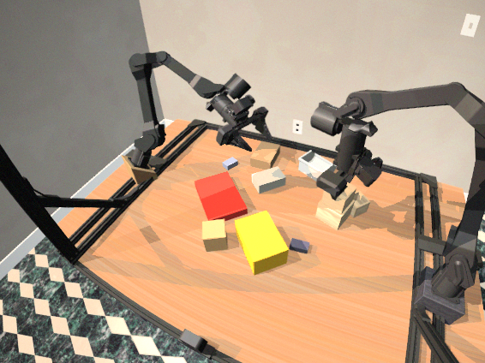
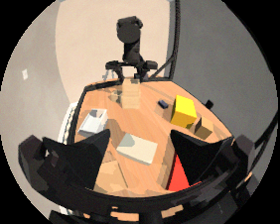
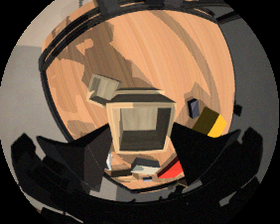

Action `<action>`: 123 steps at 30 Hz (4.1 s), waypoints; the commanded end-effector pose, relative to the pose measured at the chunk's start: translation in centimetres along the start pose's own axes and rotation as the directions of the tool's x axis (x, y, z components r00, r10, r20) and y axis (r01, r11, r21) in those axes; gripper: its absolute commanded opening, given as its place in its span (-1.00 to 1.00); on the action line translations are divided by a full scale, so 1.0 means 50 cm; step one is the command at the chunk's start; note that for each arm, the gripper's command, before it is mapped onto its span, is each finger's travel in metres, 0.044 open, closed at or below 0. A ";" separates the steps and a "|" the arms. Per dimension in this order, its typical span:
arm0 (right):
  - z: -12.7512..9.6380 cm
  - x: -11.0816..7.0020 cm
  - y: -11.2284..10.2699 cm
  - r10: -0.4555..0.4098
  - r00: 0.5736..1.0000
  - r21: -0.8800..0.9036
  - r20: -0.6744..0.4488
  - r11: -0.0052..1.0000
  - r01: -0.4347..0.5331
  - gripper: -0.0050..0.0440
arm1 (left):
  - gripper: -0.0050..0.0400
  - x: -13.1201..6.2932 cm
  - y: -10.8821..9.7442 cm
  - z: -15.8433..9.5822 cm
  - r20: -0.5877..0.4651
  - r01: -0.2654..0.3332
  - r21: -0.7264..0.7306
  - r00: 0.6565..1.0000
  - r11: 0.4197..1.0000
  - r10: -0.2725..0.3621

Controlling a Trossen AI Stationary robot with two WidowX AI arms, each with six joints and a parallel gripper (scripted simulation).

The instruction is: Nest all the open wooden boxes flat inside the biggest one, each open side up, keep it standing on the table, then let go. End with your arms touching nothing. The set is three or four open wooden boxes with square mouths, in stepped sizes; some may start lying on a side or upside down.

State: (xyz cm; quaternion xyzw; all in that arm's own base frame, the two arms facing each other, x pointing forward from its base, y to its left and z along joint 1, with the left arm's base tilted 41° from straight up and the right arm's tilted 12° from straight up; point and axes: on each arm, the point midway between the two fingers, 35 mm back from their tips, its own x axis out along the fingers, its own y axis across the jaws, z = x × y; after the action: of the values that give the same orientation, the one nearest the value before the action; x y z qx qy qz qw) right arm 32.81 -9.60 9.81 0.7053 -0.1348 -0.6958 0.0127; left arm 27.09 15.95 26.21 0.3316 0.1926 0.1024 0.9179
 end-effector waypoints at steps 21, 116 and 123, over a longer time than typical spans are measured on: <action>0.009 0.007 0.001 0.001 1.000 0.004 -0.005 1.000 -0.001 -0.80 | 1.00 0.000 0.000 0.000 0.000 0.001 0.002 1.000 1.000 -0.001; 0.016 -0.025 -0.004 0.001 1.000 -0.003 -0.005 1.000 -0.001 -0.80 | 1.00 0.000 0.000 0.000 0.000 0.001 0.002 1.000 1.000 -0.001; 0.016 -0.025 -0.004 0.001 1.000 -0.003 -0.005 1.000 -0.001 -0.80 | 1.00 0.000 0.000 0.000 0.000 0.001 0.002 1.000 1.000 -0.001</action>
State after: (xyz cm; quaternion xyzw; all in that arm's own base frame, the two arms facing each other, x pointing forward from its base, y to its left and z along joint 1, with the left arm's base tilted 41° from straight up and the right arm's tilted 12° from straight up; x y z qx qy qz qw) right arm 32.10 -8.98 10.93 0.7073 -0.1324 -0.6942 0.0160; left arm 27.09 15.95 26.25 0.3319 0.1922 0.1025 0.9178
